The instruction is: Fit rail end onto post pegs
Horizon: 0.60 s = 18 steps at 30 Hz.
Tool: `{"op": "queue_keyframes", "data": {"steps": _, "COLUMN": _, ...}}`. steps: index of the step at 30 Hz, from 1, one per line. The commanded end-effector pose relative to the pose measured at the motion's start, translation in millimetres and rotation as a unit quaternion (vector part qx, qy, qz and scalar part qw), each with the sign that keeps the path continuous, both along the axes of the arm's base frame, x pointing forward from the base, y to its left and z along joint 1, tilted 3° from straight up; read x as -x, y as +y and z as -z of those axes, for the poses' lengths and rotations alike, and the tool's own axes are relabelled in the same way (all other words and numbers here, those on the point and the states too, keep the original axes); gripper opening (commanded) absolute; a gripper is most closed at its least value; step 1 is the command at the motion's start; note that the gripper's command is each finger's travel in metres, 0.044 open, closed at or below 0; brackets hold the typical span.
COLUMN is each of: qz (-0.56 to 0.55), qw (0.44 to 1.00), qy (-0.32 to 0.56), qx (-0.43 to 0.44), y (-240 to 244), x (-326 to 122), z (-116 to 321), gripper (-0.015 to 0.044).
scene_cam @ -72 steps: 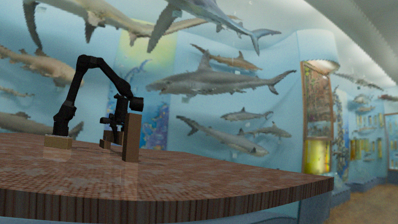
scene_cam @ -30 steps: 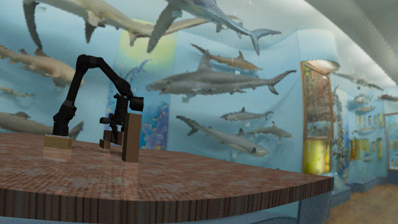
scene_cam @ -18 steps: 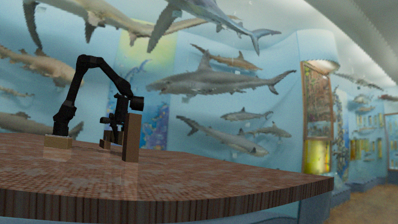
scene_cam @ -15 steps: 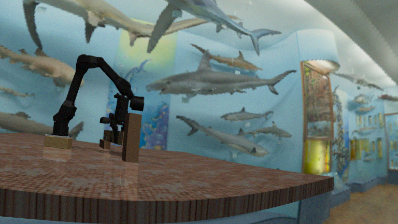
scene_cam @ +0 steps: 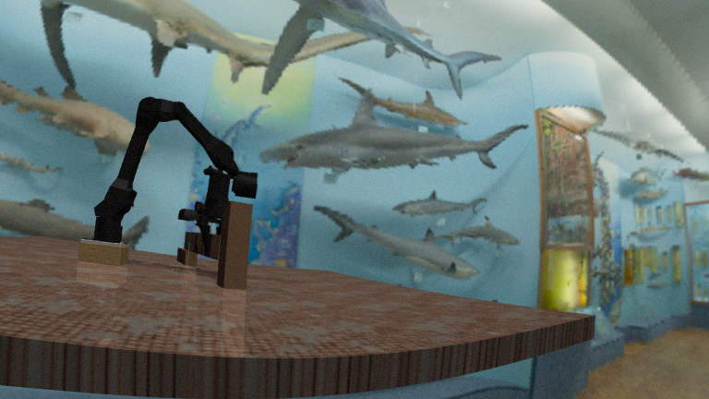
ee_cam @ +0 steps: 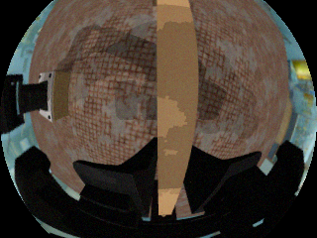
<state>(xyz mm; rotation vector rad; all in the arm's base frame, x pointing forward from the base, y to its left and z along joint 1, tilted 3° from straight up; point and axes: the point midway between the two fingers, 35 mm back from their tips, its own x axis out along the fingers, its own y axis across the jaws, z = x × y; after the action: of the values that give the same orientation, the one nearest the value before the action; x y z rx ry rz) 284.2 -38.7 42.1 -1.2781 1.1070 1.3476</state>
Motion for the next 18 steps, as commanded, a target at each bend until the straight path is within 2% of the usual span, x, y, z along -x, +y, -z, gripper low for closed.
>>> {"op": "queue_keyframes", "data": {"steps": 1, "qz": 0.000, "qw": 1.000, "qy": -0.006, "qx": 0.002, "y": -2.7, "x": -3.5, "z": -1.9, "gripper": 0.0000}}
{"op": "queue_keyframes", "data": {"steps": 18, "qz": 0.000, "qw": 1.000, "qy": -0.006, "qx": 0.002, "y": -7.8, "x": -4.6, "z": -3.1, "gripper": 0.0000}}
